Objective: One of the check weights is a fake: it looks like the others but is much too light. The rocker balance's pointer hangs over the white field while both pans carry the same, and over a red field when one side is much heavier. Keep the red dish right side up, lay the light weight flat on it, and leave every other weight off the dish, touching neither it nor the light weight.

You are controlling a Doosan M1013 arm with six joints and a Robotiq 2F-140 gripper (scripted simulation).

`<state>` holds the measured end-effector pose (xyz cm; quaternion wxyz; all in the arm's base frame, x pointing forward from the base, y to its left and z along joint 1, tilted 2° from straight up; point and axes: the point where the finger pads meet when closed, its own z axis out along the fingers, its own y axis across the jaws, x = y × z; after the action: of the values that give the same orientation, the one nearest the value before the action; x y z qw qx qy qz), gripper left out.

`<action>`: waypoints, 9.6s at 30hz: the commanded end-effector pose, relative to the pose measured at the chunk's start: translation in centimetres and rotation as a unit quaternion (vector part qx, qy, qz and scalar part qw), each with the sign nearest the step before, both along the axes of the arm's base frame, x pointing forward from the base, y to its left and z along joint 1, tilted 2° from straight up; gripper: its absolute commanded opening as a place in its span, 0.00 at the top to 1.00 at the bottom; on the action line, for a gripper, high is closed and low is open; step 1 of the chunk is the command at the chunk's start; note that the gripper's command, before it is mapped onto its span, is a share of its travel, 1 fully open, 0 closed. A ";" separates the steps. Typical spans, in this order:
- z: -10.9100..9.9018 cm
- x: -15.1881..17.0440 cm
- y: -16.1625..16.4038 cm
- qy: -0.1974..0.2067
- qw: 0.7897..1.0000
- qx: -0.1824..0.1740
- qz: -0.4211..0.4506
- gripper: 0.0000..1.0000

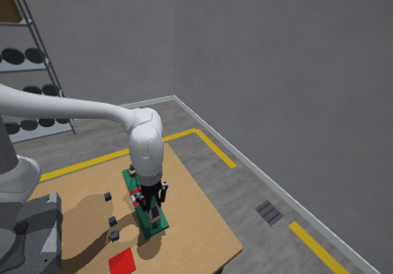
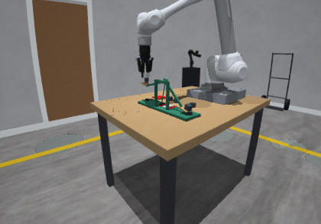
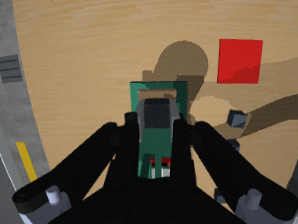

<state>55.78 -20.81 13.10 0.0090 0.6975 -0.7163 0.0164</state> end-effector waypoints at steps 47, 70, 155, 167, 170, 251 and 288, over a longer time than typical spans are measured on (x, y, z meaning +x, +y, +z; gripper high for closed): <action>-0.8 0.0 0.0 0.000 1.000 0.000 0.000 0.76; -2.5 0.0 0.3 0.000 1.000 0.000 0.000 0.76; -5.9 0.1 1.3 0.000 1.000 0.000 0.000 0.76; -5.9 0.1 1.3 0.000 1.000 0.000 0.000 0.69; -5.9 0.1 1.3 0.000 1.000 0.000 0.000 0.67; 8.7 0.0 1.8 0.000 1.000 0.000 0.000 0.00; 11.3 -12.8 8.3 0.000 1.000 0.000 0.000 0.00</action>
<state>45.12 -13.62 24.36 0.0091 0.6976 -0.7162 0.0161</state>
